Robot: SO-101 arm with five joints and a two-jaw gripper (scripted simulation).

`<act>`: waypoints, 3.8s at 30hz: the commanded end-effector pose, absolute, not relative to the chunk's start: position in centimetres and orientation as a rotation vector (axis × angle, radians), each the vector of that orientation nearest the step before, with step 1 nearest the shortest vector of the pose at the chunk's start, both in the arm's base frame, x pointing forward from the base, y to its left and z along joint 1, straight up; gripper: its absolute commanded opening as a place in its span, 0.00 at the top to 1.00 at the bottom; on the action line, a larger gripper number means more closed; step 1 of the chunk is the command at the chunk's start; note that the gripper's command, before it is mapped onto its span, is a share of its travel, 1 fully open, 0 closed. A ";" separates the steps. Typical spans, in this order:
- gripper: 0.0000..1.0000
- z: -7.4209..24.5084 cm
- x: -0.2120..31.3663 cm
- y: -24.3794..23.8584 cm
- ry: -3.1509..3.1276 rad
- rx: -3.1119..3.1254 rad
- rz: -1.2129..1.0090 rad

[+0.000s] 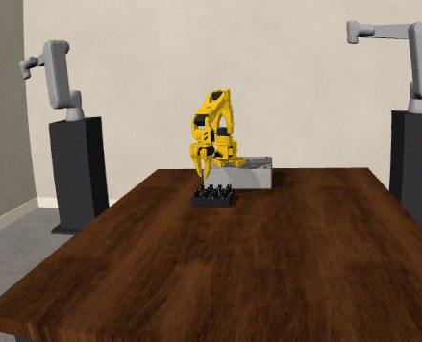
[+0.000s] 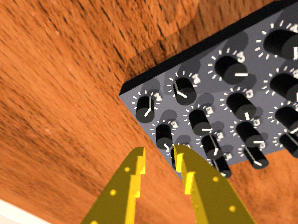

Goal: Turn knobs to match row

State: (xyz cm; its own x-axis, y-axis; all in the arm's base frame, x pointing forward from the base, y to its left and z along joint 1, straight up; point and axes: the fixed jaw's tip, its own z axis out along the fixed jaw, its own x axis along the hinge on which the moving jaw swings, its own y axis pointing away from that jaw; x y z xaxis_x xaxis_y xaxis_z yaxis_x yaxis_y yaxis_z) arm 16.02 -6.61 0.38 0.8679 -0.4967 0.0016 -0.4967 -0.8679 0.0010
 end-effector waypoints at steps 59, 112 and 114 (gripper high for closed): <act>0.92 0.5 15.3 -6.4 -1.514 2.752 -0.003; 0.91 0.5 15.6 -5.5 -3.095 0.530 -0.001; 0.91 0.5 15.6 -5.5 -3.115 0.394 -0.001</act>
